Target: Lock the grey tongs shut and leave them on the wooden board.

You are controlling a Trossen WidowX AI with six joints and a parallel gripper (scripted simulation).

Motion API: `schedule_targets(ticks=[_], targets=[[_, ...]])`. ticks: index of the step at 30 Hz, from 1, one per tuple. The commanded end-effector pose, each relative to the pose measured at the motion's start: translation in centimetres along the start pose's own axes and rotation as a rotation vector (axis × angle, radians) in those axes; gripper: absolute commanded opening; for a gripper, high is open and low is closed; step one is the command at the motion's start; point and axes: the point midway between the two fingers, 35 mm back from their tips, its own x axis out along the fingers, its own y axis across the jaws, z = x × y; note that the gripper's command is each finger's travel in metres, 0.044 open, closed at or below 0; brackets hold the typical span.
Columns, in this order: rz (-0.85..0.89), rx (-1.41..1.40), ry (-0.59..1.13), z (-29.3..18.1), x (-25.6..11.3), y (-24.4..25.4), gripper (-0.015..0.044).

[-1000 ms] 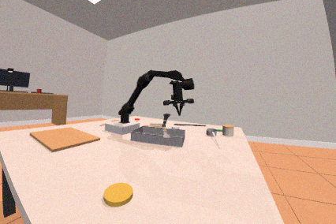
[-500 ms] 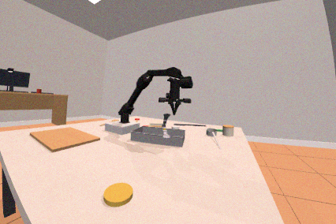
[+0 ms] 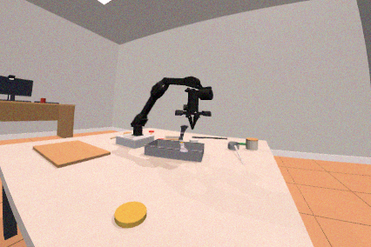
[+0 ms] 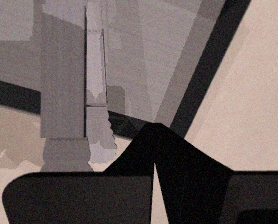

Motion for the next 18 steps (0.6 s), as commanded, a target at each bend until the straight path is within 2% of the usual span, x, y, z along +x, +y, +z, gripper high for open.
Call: schedule_targets(ticks=[1, 18], targets=[[0.004, -0.004, 0.0, 0.0, 0.8, 0.0, -0.015], [0.004, -0.003, -0.003, 0.0, 3.6, 0.1, -0.015]])
